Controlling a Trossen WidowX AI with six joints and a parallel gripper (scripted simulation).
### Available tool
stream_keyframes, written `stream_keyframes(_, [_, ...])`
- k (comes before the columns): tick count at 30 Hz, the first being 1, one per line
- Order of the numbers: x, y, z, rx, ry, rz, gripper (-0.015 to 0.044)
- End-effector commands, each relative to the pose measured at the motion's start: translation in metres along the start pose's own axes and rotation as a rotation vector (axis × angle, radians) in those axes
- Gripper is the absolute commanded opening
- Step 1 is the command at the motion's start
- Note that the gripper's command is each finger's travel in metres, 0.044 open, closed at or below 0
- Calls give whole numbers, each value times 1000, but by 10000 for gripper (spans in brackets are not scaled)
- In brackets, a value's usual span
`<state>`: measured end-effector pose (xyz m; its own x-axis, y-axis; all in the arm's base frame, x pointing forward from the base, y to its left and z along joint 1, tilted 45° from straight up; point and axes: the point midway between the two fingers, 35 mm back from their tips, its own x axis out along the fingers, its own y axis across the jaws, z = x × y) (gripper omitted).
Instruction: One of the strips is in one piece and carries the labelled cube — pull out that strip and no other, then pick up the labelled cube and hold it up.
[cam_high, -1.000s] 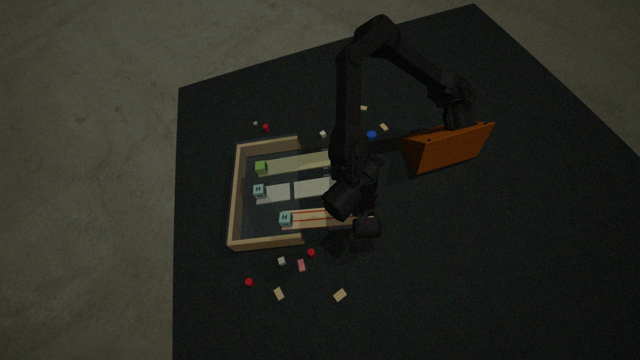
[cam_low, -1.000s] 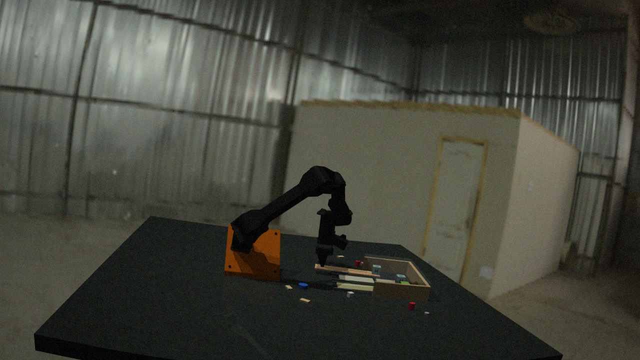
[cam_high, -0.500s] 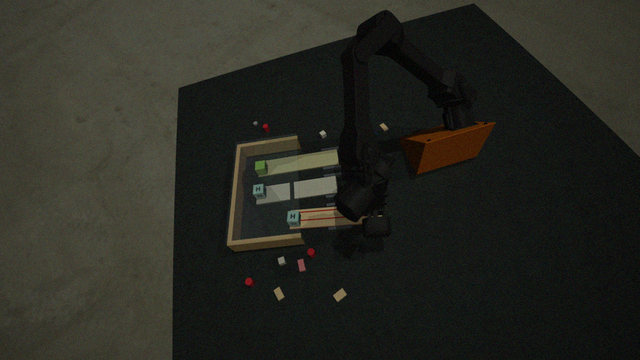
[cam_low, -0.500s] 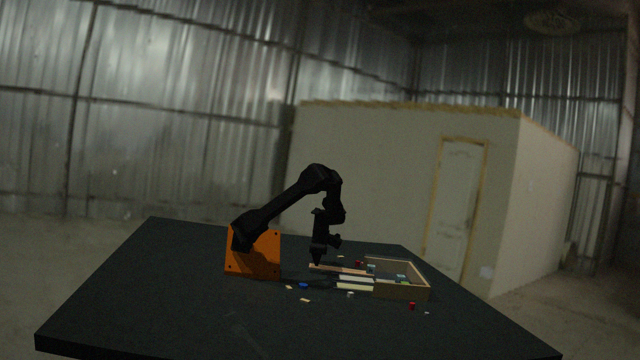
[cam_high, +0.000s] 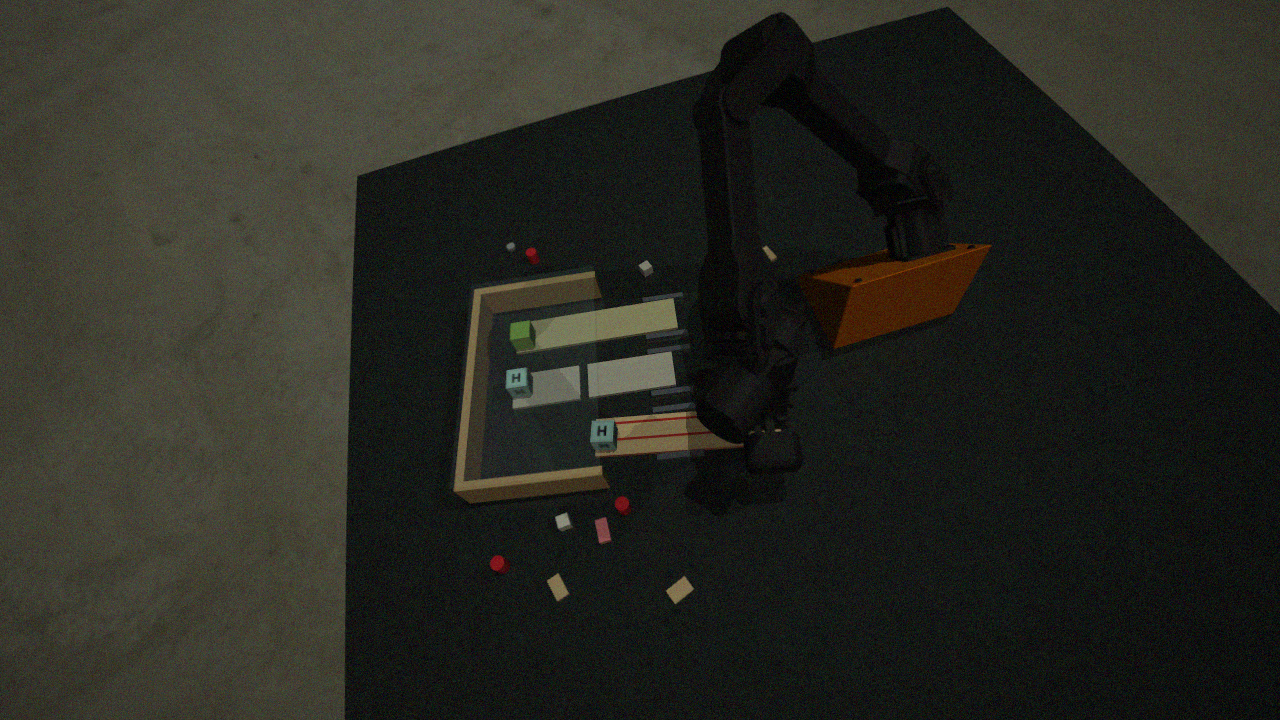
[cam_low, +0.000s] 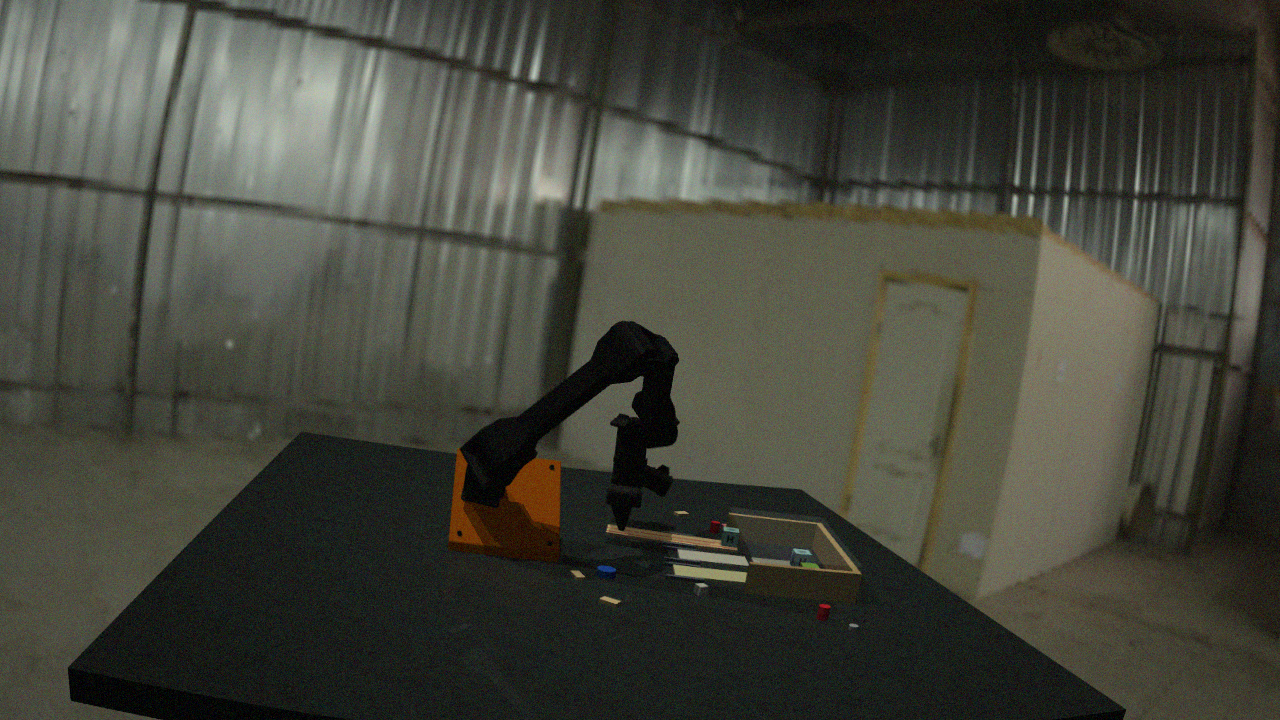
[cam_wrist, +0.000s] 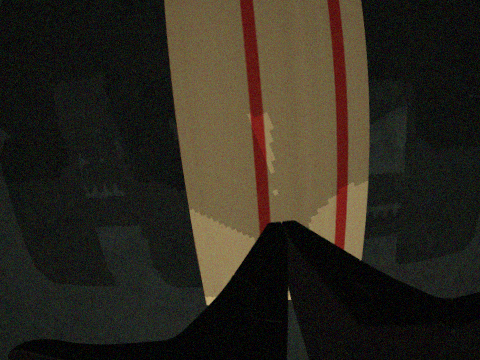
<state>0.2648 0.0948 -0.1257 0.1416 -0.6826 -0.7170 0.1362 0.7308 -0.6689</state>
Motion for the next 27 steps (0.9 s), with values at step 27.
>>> stream_keyframes(27, [4,-5,-52,-8,31,-6,0])
